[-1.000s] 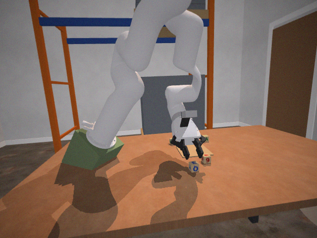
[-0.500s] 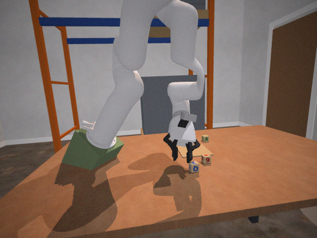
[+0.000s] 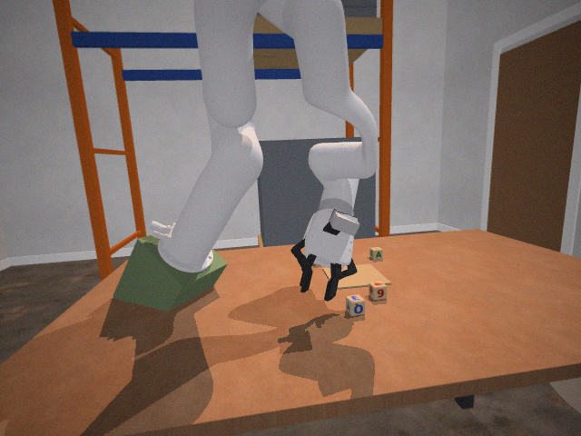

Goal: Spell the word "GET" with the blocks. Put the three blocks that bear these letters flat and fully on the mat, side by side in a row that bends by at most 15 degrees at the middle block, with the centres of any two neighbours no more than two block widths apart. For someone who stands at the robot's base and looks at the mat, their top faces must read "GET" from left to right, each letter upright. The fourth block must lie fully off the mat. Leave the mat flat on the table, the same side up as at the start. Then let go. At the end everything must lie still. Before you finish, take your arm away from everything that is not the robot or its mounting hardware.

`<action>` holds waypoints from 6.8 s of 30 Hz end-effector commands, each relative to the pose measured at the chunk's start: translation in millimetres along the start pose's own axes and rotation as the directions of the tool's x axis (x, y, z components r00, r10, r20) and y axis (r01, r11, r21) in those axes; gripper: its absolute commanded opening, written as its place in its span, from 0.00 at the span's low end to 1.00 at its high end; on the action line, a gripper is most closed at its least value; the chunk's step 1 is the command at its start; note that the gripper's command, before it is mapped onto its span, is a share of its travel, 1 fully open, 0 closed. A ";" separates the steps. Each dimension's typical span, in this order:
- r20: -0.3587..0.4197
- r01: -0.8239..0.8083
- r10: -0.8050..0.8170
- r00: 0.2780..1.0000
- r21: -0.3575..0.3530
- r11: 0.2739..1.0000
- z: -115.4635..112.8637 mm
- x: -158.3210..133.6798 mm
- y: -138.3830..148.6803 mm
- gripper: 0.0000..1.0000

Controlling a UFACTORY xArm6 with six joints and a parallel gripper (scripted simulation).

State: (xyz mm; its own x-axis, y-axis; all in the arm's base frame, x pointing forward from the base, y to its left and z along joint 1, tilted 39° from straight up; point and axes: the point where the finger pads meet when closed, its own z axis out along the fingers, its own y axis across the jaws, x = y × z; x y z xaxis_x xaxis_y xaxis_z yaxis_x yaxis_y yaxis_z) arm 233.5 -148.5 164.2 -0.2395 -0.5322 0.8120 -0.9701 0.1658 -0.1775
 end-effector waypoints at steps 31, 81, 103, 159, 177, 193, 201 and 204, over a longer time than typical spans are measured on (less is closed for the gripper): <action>0.533 0.005 -0.113 0.838 0.199 0.980 -37.4 -2.3 -23.3 0.47; 0.655 -0.381 0.158 0.739 0.214 0.899 -59.8 38.7 -53.7 1.00; 0.687 -0.638 0.493 0.533 -0.057 0.768 -60.7 35.9 -53.1 1.00; 0.437 -0.827 0.895 -0.088 -0.534 0.179 -62.5 30.4 -51.8 0.69; 0.437 -0.827 0.895 -0.088 -0.534 0.179 -62.5 30.4 -51.8 0.69; 0.436 -0.827 0.895 -0.088 -0.533 0.179 -60.6 29.0 -52.9 0.69; 0.436 -0.827 0.895 -0.088 -0.533 0.178 -55.2 24.6 -56.0 0.69; 0.436 -0.827 0.895 -0.088 -0.533 0.178 -53.3 23.1 -57.1 0.69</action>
State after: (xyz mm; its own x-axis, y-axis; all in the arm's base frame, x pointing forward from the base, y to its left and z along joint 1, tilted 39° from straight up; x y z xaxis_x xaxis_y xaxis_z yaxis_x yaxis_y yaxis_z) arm 282.1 -124.1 225.3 -0.8663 -0.1663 -0.4711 0.0454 0.9129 -0.4057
